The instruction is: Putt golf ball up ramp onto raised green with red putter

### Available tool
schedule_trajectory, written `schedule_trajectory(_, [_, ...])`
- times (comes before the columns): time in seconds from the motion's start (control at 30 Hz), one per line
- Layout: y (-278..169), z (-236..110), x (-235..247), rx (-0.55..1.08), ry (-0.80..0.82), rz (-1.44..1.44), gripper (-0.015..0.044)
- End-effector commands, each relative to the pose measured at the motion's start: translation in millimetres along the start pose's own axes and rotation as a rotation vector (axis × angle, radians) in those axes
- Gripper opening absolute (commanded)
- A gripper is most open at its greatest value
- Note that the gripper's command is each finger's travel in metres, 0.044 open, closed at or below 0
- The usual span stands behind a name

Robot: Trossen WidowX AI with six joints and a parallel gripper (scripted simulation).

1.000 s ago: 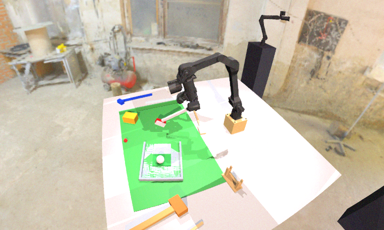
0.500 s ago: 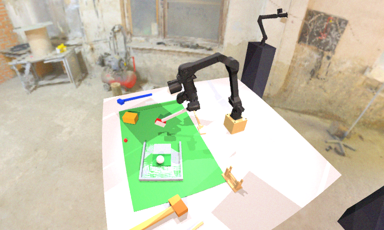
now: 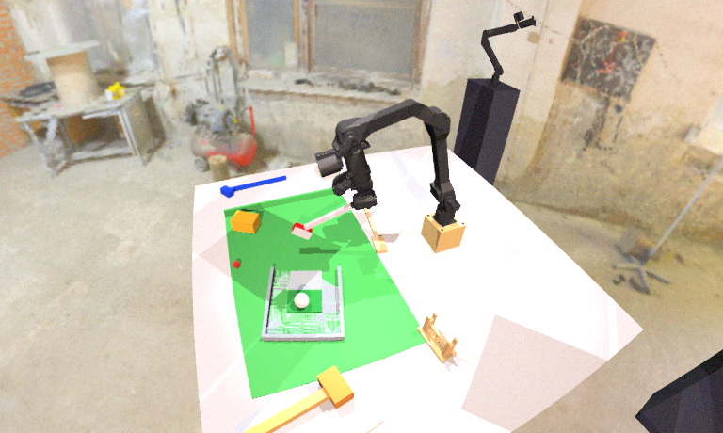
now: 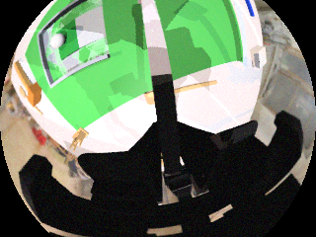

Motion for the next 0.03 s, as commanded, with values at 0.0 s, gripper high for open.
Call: schedule_trajectory(0.0, [0.7, 0.2, 0.2, -0.003, 0.001, 0.000, 0.0000])
Point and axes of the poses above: the point midway between the two fingers, 35 mm back from their tips, its own z axis out along the fingers, its own x axis across the jaws, y = z × x, the point moved 8 cm from there along -z, back along the fingers, and after that the axes turned 7 degrees about z, right-handed, at the moved point
